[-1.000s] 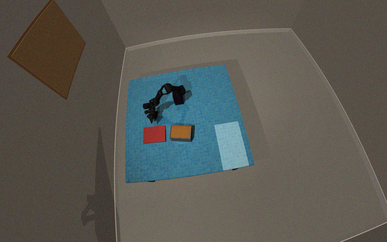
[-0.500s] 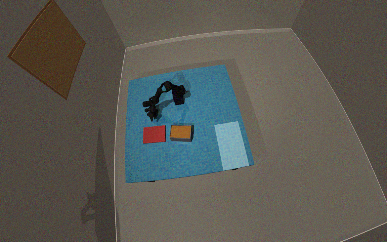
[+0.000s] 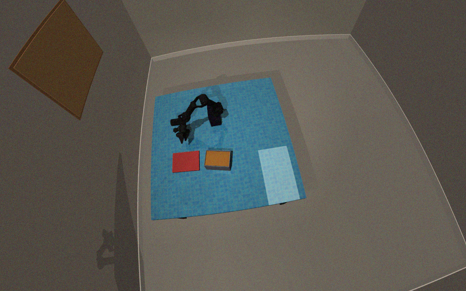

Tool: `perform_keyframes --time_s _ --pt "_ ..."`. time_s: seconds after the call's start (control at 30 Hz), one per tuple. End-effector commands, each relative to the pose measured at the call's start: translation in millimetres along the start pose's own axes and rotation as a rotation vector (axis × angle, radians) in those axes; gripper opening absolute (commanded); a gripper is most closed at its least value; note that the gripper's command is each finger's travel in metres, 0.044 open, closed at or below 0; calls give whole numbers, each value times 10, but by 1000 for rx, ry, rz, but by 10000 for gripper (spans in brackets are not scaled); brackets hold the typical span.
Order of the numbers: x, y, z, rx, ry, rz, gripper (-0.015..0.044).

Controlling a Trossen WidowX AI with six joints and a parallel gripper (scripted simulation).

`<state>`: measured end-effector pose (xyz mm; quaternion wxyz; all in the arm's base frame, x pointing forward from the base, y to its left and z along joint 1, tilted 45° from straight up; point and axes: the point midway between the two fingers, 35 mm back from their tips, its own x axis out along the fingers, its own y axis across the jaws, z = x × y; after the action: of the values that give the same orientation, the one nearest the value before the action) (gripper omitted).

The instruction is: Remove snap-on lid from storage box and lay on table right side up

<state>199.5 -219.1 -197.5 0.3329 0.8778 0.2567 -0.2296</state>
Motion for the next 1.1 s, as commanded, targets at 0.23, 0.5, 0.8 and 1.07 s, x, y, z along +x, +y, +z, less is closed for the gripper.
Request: perform_keyframes --time_s 0.23,0.5,0.8,1.07 --pt "-201 110 3 -4 0 -1 440" --pt "-341 188 5 -4 -1 -2 440" --pt "-386 223 1 -4 -1 -2 440" --pt "-386 223 1 -4 -1 -2 440"
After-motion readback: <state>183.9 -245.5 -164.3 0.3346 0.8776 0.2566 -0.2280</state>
